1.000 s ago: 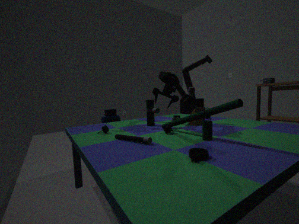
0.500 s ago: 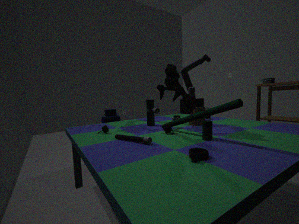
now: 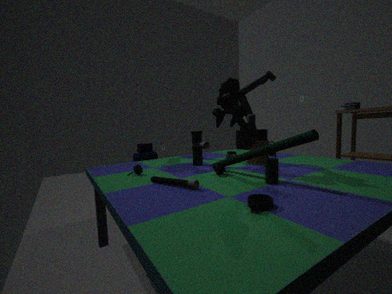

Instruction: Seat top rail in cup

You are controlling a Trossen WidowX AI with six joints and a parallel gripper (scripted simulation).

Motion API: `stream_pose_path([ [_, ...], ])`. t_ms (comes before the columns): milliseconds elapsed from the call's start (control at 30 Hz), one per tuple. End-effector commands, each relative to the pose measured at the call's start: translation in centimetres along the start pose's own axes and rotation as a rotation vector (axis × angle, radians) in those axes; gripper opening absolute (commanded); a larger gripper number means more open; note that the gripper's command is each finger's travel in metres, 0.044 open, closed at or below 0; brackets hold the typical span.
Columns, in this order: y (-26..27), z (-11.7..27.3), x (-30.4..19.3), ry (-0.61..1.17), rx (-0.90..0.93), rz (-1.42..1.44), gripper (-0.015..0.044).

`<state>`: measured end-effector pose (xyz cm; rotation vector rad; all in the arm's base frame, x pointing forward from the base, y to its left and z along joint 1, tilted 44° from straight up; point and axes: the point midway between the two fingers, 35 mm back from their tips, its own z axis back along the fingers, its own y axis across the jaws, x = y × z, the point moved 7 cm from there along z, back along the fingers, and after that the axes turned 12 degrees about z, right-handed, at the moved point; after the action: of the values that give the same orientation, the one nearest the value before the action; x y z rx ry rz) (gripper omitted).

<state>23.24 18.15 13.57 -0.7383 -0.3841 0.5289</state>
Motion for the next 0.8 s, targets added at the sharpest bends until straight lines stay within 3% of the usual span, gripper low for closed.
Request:
stream_pose_path([
  [0,0.5,-0.4,0.4,0.032,0.005,-0.117,0.0440],
  [300,2.7,-4.2,1.5,0.270,-0.066,-0.896,0.0440],
  [567,4.7,-8.0,1.8,0.447,-0.320,-1.588,0.0440],
  [767,4.9,-8.3,1.8,0.457,-0.350,-1.646,0.0440],
])
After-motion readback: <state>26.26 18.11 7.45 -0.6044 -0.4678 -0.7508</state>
